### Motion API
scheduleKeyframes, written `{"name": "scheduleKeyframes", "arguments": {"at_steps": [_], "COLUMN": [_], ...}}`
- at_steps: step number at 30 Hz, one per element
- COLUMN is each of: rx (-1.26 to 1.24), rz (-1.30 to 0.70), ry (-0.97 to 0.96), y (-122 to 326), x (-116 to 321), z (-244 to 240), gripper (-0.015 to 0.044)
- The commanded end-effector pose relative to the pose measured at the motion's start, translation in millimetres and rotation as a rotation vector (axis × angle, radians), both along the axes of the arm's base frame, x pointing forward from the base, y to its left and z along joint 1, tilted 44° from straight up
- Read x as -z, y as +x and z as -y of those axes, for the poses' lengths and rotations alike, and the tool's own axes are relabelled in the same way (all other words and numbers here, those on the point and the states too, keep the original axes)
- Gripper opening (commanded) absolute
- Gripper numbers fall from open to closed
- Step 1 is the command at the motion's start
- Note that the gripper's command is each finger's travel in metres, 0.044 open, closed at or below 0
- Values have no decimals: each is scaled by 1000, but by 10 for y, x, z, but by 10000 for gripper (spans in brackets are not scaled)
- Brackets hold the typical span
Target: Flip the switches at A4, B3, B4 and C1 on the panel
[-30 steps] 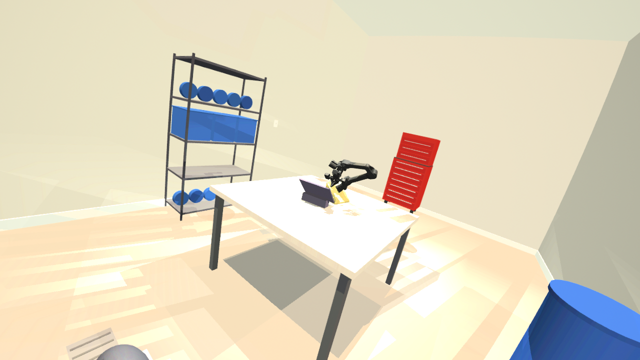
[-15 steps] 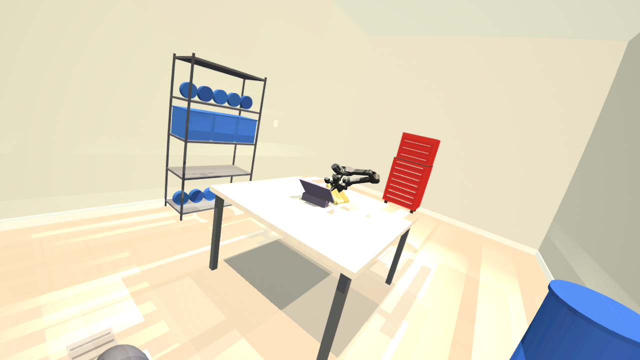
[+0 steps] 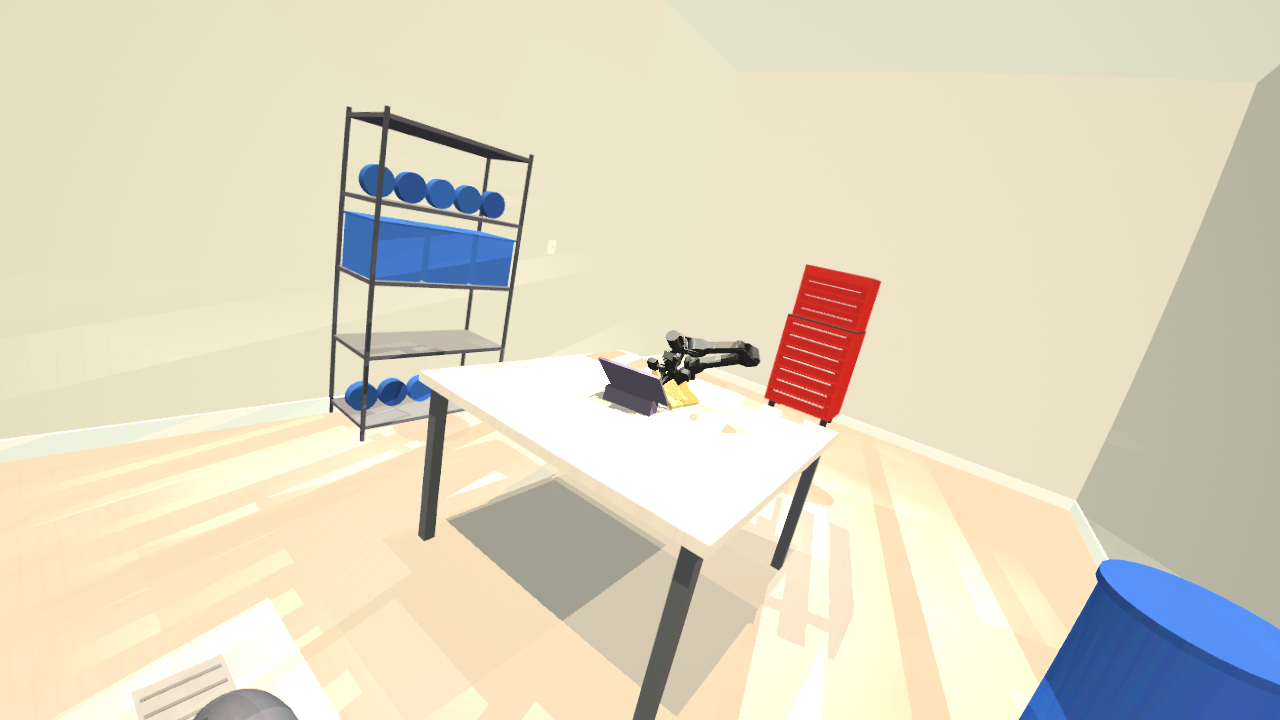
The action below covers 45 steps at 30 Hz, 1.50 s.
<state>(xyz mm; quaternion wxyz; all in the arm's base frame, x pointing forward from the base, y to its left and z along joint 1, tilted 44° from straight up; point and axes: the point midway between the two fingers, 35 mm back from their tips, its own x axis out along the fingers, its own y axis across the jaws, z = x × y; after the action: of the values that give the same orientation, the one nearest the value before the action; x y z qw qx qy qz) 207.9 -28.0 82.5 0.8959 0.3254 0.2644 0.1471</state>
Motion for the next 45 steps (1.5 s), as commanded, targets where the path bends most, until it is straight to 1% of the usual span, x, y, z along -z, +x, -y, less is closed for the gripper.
{"name": "scheduleKeyframes", "arguments": {"at_steps": [1,7,45], "rx": [2,2,2], "rz": [-10,-9,-10], "ry": [6,6,6], "y": [21,77,87], "x": [48,75,80], "z": [-31,-65,-70], "gripper": [0,0,0]}}
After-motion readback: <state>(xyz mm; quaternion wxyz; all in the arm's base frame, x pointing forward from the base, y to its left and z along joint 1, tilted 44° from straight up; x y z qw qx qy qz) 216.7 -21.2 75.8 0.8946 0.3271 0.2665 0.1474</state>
